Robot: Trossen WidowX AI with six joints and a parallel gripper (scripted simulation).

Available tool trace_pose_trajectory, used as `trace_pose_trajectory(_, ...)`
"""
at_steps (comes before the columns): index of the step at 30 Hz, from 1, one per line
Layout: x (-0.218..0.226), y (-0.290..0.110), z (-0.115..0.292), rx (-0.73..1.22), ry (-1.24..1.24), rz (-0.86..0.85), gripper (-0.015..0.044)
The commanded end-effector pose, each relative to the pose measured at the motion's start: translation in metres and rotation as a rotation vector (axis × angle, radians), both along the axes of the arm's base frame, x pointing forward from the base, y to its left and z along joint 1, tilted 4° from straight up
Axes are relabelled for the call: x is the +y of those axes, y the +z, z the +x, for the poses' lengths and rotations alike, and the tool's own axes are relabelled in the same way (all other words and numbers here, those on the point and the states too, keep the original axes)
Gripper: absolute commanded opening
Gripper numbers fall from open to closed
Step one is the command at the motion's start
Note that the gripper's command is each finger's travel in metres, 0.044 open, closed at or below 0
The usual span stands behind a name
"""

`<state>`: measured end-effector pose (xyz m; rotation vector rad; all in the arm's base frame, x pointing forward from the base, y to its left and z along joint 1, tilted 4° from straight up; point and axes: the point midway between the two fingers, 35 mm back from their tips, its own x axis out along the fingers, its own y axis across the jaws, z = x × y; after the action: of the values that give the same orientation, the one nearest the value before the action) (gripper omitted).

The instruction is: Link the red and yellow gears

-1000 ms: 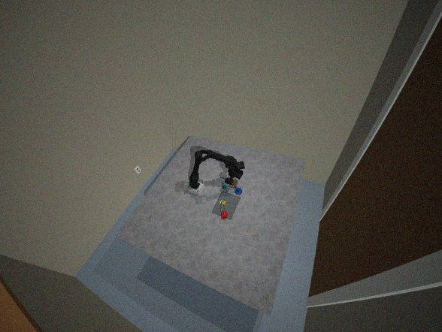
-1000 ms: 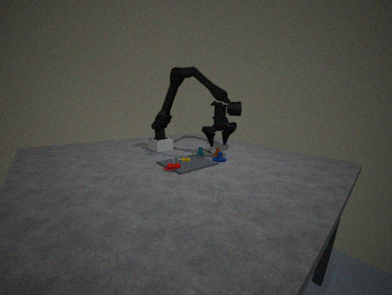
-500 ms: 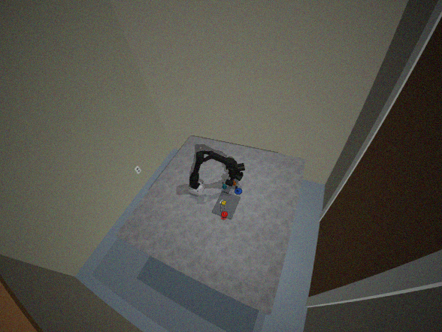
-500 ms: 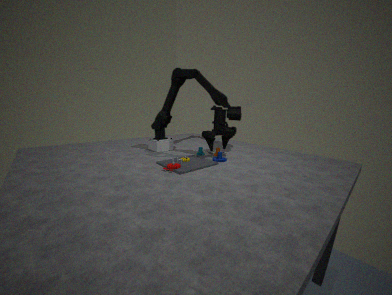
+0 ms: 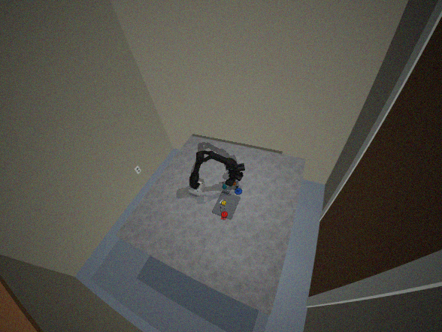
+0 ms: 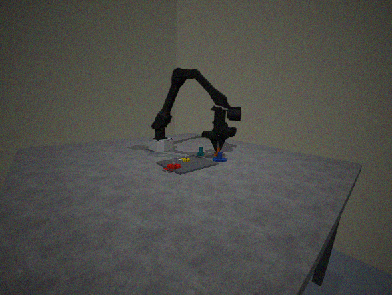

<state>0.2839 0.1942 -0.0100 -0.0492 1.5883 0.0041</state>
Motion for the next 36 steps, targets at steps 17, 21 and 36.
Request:
trace_pose_trajectory(17, 0.004, 0.016, 0.004, 0.002, -0.005, 0.004, 0.0000)
trace_pose_trajectory(21, 0.005, 0.025, 0.007, 0.001, -0.005, 0.004, 0.0000)
trace_pose_trajectory(36, 0.009, 0.059, 0.012, 0.001, -0.005, 0.005, 0.0000)
